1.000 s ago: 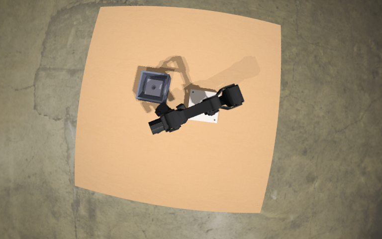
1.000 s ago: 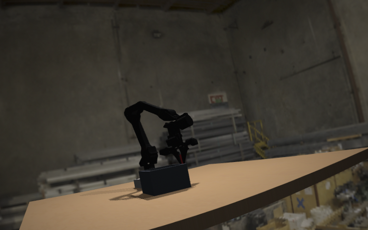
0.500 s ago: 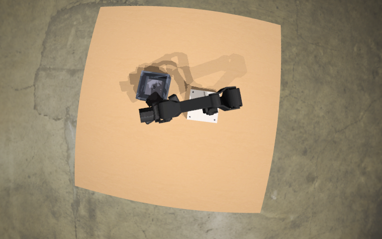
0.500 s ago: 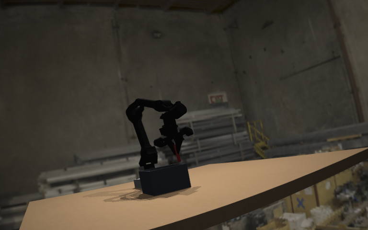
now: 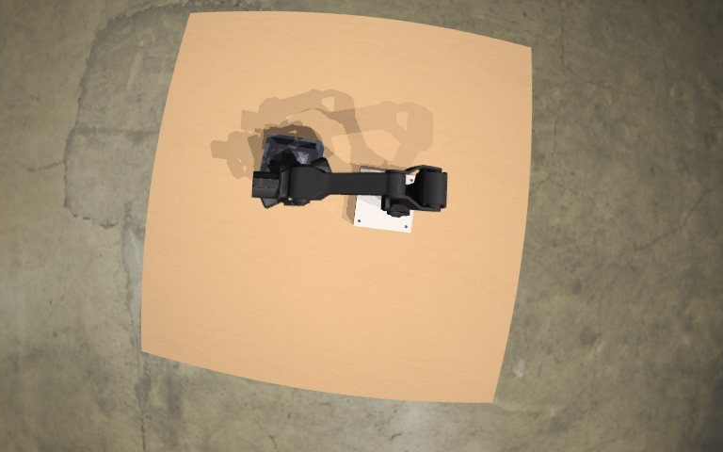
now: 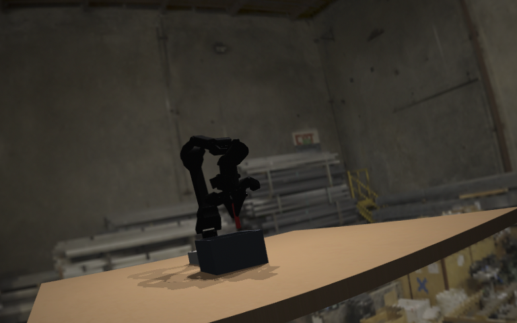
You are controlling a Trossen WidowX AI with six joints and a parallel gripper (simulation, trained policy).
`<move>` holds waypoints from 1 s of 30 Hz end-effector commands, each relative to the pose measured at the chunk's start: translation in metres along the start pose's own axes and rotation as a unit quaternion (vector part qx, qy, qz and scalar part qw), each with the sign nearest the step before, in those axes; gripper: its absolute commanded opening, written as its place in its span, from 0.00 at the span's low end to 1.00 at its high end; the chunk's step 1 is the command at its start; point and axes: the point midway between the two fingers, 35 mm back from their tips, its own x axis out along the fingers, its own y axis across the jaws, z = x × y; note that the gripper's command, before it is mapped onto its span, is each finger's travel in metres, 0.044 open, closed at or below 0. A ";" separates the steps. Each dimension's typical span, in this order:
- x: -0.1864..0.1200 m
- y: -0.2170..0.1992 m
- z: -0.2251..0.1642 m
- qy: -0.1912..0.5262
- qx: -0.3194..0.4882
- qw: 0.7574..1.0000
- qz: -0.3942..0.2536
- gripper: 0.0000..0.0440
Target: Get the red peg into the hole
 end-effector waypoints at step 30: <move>0.080 -0.012 0.049 0.045 0.019 0.997 -0.056 0.33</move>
